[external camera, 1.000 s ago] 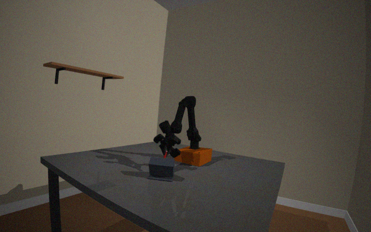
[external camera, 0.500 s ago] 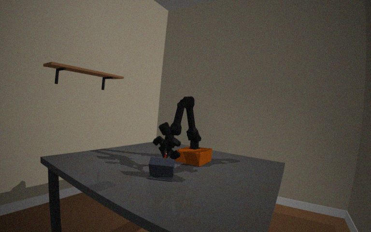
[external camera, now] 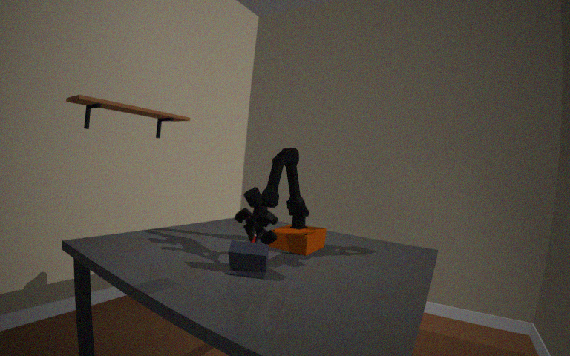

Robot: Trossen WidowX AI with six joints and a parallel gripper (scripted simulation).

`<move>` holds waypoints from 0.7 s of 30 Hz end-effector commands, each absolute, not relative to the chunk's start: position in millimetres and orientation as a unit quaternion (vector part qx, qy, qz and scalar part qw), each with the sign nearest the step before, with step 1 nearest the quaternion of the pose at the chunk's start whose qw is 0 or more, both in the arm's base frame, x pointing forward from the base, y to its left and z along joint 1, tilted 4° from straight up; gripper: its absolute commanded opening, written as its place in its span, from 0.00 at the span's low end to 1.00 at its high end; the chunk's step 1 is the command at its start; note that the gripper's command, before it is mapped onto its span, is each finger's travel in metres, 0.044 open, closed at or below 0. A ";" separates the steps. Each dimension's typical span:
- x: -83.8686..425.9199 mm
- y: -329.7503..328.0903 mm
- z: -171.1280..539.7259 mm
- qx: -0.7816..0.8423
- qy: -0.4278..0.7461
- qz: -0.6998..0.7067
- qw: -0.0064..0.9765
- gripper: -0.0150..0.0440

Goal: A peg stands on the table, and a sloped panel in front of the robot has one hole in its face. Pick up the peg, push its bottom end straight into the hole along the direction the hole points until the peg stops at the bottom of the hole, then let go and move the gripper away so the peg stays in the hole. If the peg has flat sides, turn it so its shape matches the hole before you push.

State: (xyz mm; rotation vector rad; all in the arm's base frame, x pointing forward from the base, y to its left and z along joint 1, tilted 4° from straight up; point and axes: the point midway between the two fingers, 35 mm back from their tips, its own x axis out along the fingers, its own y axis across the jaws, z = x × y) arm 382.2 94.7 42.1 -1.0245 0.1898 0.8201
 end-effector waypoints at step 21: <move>388.6 98.4 34.7 -0.475 0.088 0.382 0.788 0.25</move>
